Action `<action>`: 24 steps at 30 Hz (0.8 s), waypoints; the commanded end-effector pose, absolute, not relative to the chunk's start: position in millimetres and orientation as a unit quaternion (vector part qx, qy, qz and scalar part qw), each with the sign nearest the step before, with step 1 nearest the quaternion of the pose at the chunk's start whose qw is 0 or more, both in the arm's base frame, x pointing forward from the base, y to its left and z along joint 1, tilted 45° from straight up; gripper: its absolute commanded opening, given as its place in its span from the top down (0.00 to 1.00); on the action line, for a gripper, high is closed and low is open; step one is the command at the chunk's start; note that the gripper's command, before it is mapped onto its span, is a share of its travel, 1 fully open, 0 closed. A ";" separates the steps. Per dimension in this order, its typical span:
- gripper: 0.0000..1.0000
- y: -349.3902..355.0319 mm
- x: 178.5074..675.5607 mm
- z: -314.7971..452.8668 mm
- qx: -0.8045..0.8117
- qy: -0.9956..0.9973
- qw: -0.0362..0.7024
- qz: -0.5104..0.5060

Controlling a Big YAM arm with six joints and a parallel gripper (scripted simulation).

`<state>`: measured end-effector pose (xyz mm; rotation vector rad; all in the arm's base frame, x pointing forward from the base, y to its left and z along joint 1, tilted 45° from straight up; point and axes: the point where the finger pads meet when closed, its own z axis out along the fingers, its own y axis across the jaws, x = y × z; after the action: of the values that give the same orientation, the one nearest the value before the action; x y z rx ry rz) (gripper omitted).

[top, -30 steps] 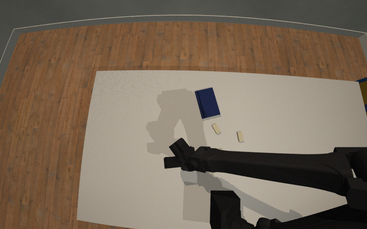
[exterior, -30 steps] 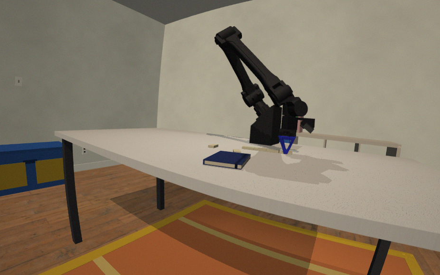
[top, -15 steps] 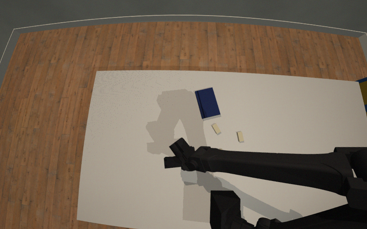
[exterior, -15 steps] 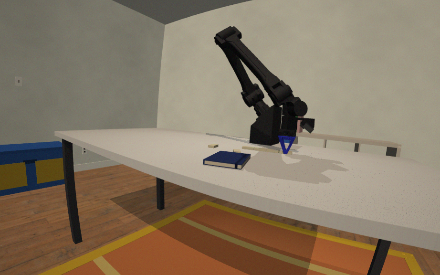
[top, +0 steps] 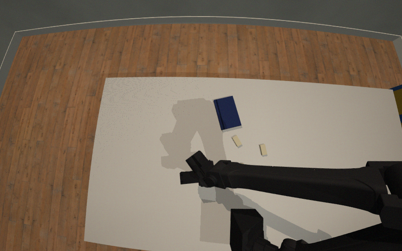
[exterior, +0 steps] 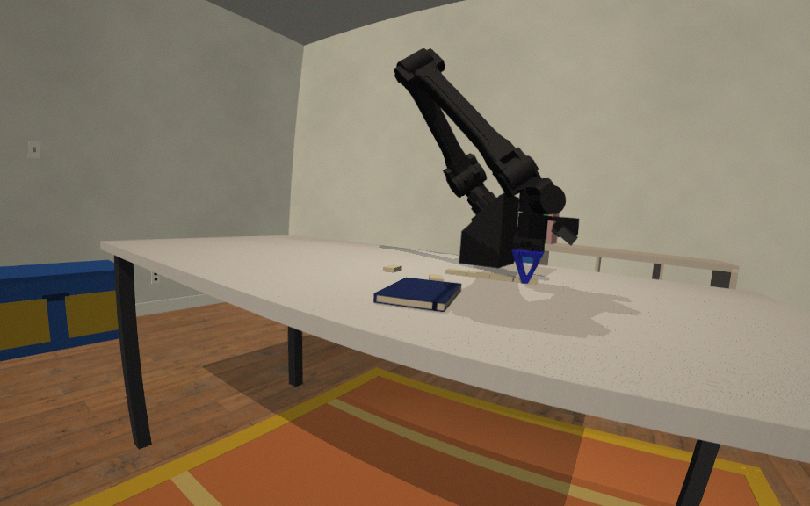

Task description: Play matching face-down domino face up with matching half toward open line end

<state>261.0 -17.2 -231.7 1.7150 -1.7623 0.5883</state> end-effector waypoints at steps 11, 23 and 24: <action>0.79 -26.2 263.8 -228.8 0.638 -0.674 0.299 0.224; 0.79 -26.0 264.0 -228.4 0.637 -0.675 0.298 0.224; 0.79 -26.0 264.0 -228.4 0.637 -0.675 0.298 0.224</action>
<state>261.3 -17.4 -231.5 1.7141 -1.7635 0.5887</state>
